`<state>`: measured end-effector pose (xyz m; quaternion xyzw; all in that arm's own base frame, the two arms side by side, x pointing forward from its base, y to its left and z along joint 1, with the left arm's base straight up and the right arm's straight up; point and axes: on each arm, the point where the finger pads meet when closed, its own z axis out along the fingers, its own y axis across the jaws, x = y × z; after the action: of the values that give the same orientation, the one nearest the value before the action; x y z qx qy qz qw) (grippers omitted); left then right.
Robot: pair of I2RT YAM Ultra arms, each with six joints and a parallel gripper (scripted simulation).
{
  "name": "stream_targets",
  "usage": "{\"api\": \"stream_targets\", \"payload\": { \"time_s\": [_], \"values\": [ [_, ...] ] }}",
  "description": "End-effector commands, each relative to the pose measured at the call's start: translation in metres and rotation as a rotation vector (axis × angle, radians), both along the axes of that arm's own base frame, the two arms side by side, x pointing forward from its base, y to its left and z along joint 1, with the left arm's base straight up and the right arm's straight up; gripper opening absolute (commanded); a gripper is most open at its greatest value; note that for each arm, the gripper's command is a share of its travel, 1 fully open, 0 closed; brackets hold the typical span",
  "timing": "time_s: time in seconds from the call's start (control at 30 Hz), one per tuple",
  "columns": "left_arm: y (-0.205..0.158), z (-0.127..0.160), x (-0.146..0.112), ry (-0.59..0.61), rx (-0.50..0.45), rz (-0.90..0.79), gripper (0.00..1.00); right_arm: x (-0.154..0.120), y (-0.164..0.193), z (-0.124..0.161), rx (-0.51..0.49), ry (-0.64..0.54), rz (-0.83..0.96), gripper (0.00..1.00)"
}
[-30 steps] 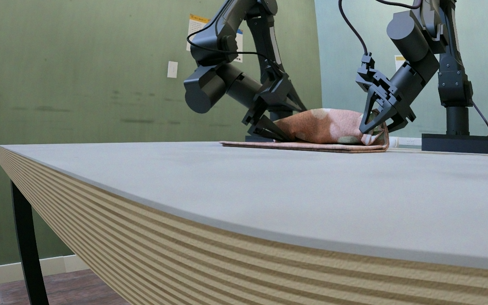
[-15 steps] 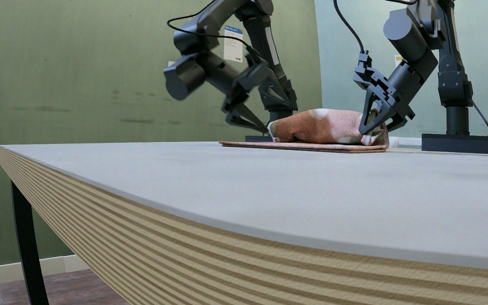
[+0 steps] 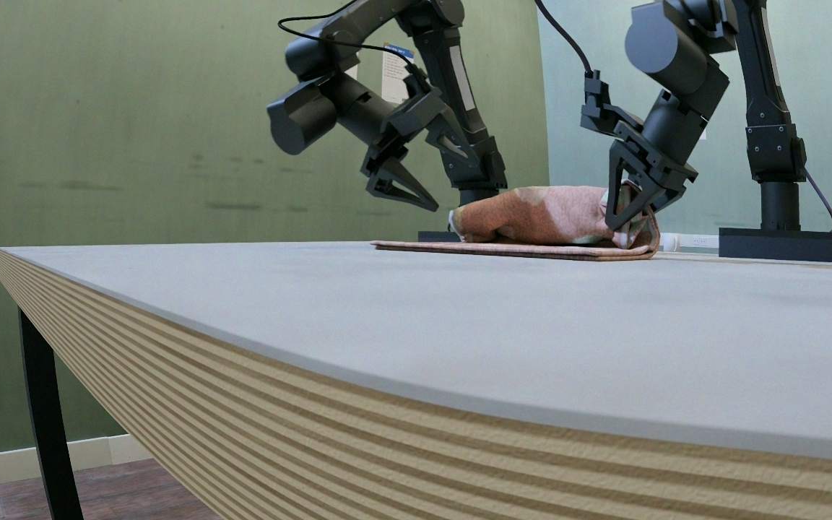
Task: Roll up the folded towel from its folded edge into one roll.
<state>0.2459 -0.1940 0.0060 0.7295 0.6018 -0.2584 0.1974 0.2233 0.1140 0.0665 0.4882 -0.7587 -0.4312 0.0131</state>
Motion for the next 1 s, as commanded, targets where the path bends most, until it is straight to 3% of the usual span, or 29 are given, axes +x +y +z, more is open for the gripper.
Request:
{"api": "stream_targets", "payload": {
  "time_s": [0.0,0.37,0.43,0.67,0.8,0.97],
  "values": [
    [0.001,0.002,-0.012,0.193,0.027,-0.013,0.3,-0.003,0.006,0.008,-0.007,-0.159,0.007,0.89],
    [0.001,0.005,-0.012,0.511,0.107,-0.009,0.3,-0.024,0.023,0.012,-0.057,-0.694,-0.016,0.93],
    [0.001,0.005,-0.012,0.511,0.107,-0.009,0.3,-0.024,0.023,0.012,-0.057,-0.694,-0.016,0.93],
    [0.001,0.007,-0.012,0.662,0.145,-0.007,0.3,-0.036,0.032,0.014,-0.084,-0.984,-0.029,0.96],
    [0.001,0.008,-0.012,0.717,0.159,-0.007,0.3,-0.039,0.035,0.014,-0.092,-1.07,-0.033,0.97],
    [0.001,0.008,-0.012,0.742,0.166,-0.006,0.3,-0.04,0.035,0.015,-0.093,-1.082,-0.034,0.98]
  ]
}}
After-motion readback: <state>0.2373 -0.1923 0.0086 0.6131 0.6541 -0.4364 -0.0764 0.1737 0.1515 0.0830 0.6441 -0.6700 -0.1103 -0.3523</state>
